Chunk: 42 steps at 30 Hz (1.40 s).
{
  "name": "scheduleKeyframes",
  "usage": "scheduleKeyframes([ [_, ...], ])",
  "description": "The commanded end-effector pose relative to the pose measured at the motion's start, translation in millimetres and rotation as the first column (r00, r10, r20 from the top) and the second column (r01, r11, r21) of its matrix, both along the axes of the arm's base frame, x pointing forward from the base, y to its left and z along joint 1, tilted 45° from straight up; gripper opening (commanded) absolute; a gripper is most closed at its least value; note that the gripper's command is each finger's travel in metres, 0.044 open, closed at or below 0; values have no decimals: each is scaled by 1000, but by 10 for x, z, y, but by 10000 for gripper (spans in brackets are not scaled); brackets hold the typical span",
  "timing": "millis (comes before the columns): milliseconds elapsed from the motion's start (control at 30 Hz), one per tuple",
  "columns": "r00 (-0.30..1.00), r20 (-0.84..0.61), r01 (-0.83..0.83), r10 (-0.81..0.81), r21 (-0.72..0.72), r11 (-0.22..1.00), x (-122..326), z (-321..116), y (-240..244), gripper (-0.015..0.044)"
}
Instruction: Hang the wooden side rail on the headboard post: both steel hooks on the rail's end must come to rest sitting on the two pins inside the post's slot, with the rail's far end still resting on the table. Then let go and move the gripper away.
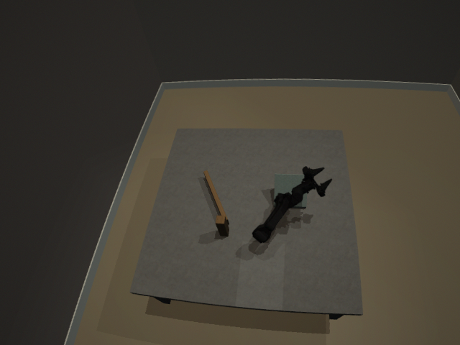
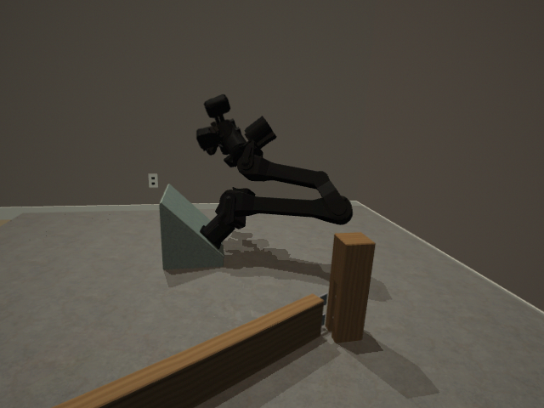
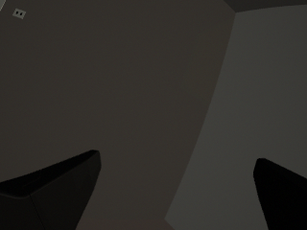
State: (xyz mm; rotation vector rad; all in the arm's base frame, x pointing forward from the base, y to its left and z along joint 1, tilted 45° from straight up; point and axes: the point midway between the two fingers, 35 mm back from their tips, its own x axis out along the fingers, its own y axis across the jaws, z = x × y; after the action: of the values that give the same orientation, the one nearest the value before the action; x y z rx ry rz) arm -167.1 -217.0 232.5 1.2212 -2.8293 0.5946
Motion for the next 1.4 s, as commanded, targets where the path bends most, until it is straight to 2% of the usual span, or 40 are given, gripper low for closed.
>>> scheduleKeyframes([
  [0,1000,10,-9,9,-5,1000,11,-4,-14,426],
  [133,959,207,-174,194,-109,979,249,-94,-266,440],
  [267,812,438,-309,386,-238,921,584,-209,-516,440],
  [467,429,725,-372,539,-402,836,1158,-389,-760,440],
  [633,49,860,-332,509,-466,820,1656,-529,-833,440],
  [800,-211,887,-284,410,-457,843,2005,-621,-818,440],
  [967,-444,856,-238,264,-396,887,2350,-706,-750,440],
  [1167,-662,747,-201,59,-253,946,2745,-797,-598,440],
  [1367,-808,573,-199,-139,-44,979,3108,-872,-381,440],
])
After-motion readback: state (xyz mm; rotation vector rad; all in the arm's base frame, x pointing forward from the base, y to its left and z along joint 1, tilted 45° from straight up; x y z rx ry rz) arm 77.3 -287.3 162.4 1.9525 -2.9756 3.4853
